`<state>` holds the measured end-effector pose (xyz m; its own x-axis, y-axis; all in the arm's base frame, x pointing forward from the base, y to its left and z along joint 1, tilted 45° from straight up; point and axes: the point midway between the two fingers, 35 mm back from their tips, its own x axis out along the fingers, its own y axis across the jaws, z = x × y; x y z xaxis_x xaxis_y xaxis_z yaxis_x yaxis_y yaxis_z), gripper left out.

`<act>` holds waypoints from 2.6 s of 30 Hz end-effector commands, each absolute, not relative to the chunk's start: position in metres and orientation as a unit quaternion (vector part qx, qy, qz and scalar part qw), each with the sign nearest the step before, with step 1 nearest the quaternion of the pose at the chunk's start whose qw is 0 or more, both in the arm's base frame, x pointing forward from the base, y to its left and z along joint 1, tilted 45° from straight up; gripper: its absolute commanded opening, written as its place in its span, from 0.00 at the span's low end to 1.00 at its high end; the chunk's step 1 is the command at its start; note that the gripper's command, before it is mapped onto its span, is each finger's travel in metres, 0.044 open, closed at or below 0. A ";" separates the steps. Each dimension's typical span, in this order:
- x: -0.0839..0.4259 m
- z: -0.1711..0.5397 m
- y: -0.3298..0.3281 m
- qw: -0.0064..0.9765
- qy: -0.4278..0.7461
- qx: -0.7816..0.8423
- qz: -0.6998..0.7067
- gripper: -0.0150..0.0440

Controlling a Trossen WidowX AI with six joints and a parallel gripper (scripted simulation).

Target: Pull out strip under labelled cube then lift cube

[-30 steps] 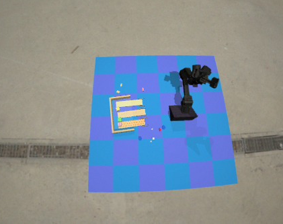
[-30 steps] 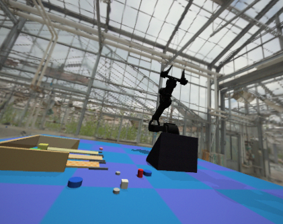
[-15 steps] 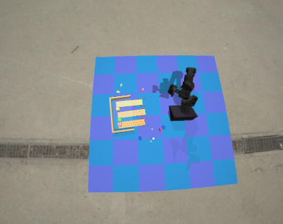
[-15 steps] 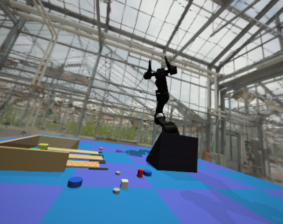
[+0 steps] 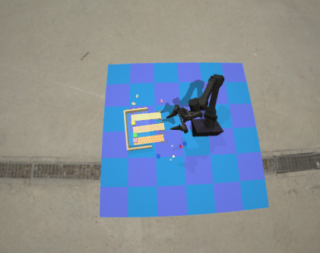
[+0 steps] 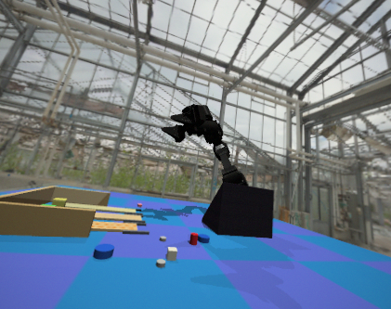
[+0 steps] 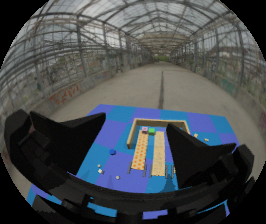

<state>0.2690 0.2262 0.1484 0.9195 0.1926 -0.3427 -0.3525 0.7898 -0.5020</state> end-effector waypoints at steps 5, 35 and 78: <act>0.299 0.100 0.129 0.894 0.234 -0.377 -0.062 0.93; 0.340 0.061 0.146 0.863 0.354 -0.354 -0.069 0.49; 0.373 -0.044 0.103 0.664 0.633 -0.356 -0.180 0.25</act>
<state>0.3734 0.1112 -0.0370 0.1454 -0.6830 -0.7158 -0.2050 0.6870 -0.6972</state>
